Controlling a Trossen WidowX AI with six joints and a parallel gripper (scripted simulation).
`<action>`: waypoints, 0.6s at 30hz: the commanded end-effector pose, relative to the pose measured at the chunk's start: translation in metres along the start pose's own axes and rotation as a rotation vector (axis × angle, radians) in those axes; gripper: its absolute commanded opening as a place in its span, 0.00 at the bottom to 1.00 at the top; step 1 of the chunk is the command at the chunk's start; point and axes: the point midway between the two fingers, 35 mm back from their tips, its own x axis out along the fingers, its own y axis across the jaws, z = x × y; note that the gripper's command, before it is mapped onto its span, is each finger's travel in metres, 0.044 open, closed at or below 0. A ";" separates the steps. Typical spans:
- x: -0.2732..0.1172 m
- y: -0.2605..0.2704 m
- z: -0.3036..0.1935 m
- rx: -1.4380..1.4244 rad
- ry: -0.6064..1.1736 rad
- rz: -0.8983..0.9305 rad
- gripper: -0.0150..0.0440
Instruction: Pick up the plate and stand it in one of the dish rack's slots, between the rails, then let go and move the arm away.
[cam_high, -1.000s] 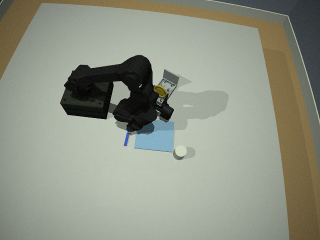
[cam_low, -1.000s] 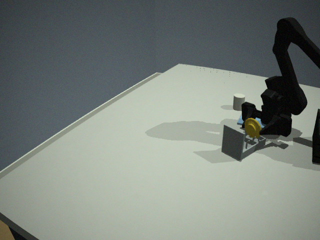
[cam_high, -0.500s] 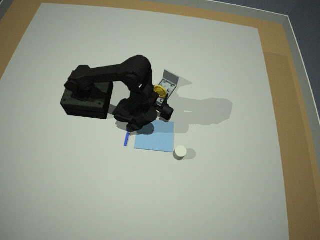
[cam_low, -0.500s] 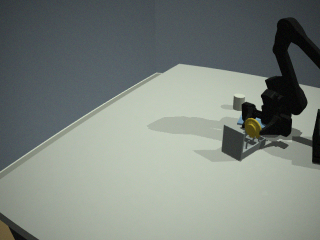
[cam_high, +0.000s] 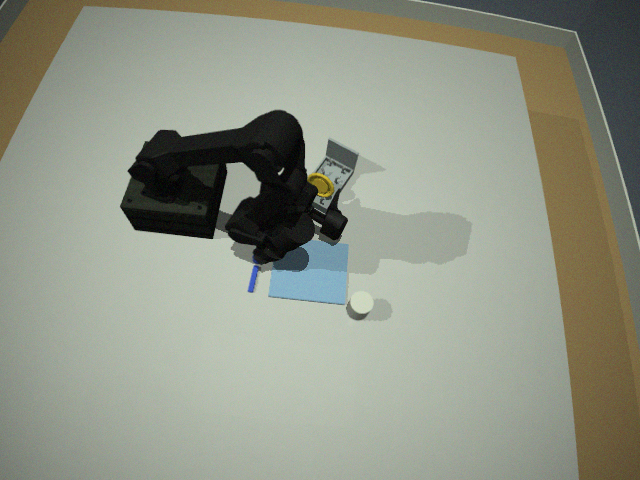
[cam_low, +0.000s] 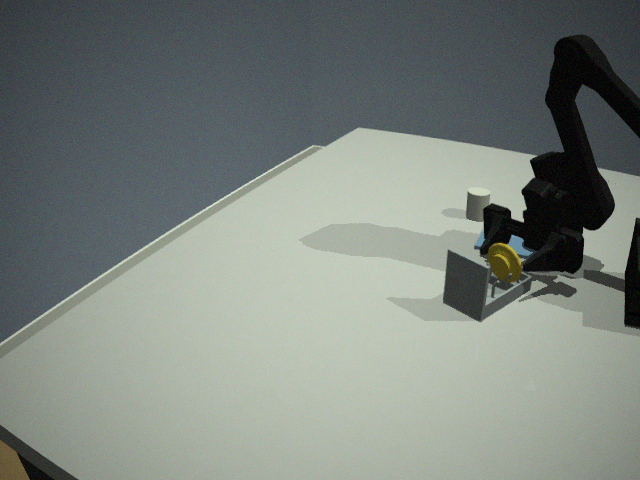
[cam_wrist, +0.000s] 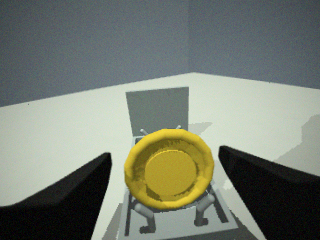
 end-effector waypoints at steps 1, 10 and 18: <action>-0.001 -0.001 0.006 -0.003 -0.002 -0.001 0.93; -0.010 -0.002 0.093 -0.050 -0.028 -0.010 0.93; -0.012 -0.004 0.115 -0.059 -0.033 -0.015 0.93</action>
